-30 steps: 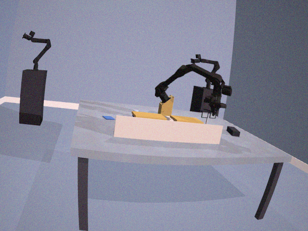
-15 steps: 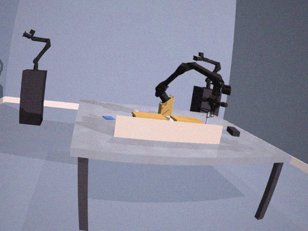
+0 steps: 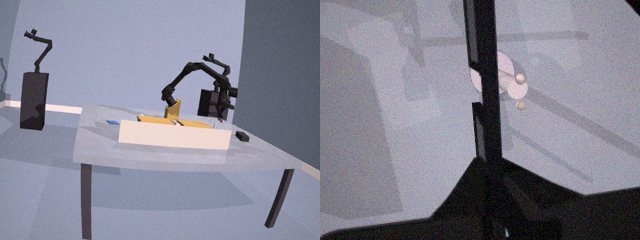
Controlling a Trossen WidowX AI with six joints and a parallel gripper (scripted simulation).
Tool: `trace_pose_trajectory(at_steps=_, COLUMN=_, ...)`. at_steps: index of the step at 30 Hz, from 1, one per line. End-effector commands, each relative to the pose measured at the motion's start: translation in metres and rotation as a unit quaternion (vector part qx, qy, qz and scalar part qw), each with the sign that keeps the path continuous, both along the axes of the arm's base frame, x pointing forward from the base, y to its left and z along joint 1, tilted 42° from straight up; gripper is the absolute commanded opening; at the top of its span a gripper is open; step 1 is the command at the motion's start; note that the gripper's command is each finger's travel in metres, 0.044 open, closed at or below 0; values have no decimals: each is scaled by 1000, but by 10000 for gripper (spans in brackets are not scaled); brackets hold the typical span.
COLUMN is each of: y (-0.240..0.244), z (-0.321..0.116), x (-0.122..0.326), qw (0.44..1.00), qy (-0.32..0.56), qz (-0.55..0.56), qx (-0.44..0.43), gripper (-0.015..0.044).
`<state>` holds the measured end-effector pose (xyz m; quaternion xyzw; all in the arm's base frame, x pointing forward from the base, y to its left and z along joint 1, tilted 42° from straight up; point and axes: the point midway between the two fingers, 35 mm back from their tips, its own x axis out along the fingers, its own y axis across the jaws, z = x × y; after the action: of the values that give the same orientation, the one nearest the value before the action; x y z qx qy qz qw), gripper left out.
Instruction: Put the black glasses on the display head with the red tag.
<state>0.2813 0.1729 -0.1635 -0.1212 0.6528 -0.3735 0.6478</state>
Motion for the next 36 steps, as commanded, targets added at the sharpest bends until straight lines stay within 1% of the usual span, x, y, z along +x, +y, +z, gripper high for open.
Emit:
trace_pose_trajectory(at_steps=1, y=7, z=2, x=-15, qw=995, qy=59, qz=75, qx=18, gripper=0)
trace_pose_trajectory(at_steps=8, y=9, z=1, x=-37, qw=974, qy=142, qz=172, qx=34, gripper=0)
trace_pose_trajectory(at_steps=20, y=9, z=0, x=-38, qw=973, qy=144, qz=175, qx=34, gripper=0)
trace_pose_trajectory(at_steps=30, y=-27, z=-42, x=-44, qw=973, qy=144, qz=175, qx=33, gripper=0)
trace_pose_trajectory(at_steps=36, y=-30, z=-45, x=-45, qw=974, qy=144, qz=175, qx=33, gripper=0)
